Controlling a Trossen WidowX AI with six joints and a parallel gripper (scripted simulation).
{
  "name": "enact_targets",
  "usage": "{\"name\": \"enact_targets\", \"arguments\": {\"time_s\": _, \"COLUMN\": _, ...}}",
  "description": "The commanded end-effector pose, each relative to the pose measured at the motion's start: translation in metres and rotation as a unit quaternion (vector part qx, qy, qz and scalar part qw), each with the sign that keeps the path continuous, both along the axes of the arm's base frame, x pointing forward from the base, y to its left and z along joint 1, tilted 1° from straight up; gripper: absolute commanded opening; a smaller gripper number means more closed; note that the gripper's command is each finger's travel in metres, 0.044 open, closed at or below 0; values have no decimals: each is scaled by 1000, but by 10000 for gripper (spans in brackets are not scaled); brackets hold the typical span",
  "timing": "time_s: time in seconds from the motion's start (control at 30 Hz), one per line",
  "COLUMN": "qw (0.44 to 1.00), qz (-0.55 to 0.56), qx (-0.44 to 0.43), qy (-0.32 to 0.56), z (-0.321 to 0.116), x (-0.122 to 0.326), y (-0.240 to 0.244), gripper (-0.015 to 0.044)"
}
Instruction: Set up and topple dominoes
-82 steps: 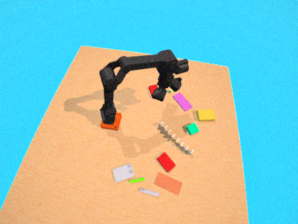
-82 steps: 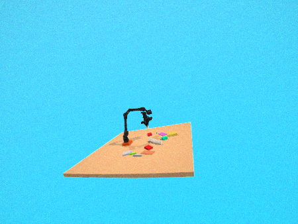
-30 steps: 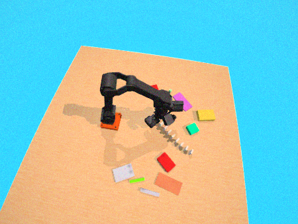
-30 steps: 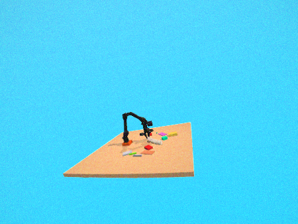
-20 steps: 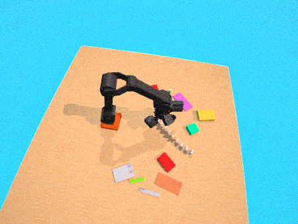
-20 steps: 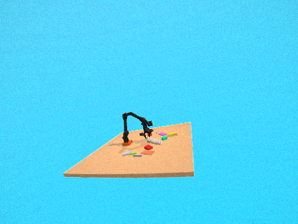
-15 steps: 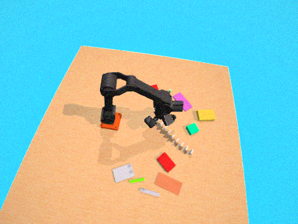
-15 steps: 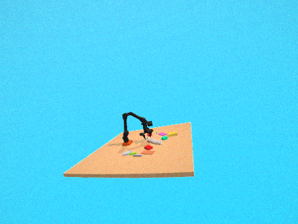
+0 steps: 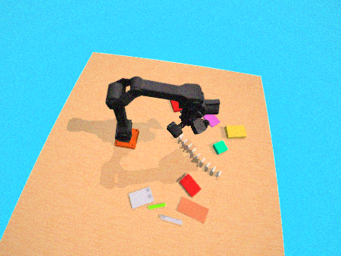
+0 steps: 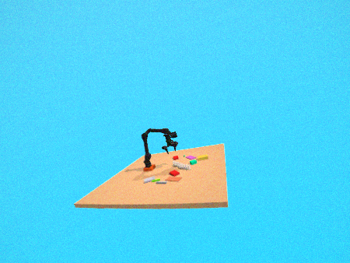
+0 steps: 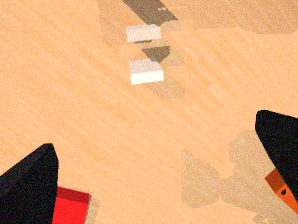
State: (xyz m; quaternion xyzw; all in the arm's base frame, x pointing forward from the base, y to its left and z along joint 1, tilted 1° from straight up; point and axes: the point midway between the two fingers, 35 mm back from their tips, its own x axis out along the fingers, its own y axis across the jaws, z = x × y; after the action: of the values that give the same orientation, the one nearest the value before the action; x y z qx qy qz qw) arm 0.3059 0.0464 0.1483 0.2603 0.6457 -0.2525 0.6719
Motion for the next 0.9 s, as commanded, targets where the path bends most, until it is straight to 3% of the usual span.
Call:
{"name": "enact_targets", "arguments": {"time_s": 0.0, "qw": 1000, "qz": -1, "qx": -1, "qy": 6, "z": 17, "x": -6, "y": 0, "gripper": 440}}
{"name": "enact_targets", "arguments": {"time_s": 0.1, "qw": 999, "qz": 33, "qx": -2, "qy": 6, "z": 14, "x": -6, "y": 1, "gripper": 387}}
{"name": "enact_targets", "arguments": {"time_s": 0.27, "qw": 959, "qz": 282, "qx": -10, "qy": 8, "z": -7, "x": -13, "y": 10, "gripper": 256}}
{"name": "enact_targets", "arguments": {"time_s": 0.4, "qw": 879, "qz": 476, "qx": -15, "qy": 9, "z": -24, "x": -20, "y": 18, "gripper": 151}}
{"name": "enact_targets", "arguments": {"time_s": 0.6, "qw": 714, "qz": 700, "qx": -22, "qy": 9, "z": -47, "x": -31, "y": 26, "gripper": 0}}
{"name": "enact_targets", "arguments": {"time_s": 0.87, "qw": 708, "qz": 706, "qx": -22, "qy": 9, "z": -48, "x": -31, "y": 27, "gripper": 0}}
